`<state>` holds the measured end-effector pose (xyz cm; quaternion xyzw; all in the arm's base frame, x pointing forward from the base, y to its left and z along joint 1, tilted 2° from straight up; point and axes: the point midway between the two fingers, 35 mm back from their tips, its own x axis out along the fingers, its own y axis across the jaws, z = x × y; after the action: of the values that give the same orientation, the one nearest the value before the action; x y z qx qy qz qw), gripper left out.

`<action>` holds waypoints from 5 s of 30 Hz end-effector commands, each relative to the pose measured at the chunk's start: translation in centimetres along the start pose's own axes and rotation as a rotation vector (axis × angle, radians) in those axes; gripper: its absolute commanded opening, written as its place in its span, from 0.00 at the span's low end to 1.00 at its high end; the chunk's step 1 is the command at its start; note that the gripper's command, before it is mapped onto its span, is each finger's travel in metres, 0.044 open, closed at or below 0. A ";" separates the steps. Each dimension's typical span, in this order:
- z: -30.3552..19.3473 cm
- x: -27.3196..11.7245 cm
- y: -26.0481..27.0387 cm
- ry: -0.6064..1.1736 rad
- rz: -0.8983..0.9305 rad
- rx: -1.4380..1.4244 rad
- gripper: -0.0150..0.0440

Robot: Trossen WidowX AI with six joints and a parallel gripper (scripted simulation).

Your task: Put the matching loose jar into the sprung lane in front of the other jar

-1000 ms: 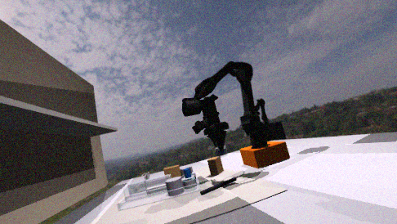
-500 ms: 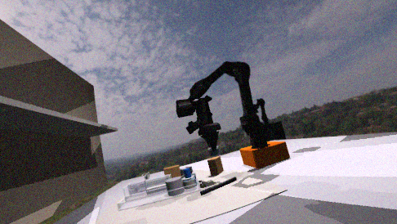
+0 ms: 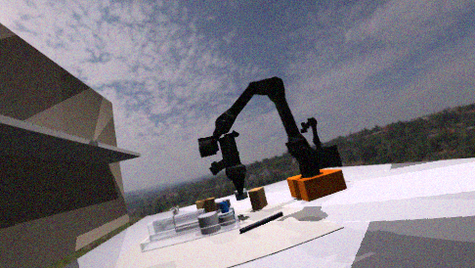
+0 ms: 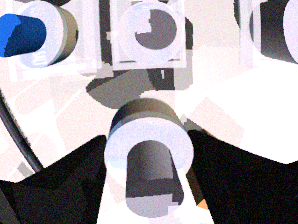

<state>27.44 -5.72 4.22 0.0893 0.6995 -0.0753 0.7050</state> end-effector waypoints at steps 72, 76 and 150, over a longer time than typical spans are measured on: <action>3.3 2.7 -0.7 -0.004 0.000 -0.006 0.25; 3.4 2.7 -0.7 -0.005 0.000 -0.006 0.25; 6.5 2.3 -0.6 -0.007 0.000 -0.006 0.25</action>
<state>32.39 -7.50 1.45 0.0904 0.7100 -0.0737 0.6945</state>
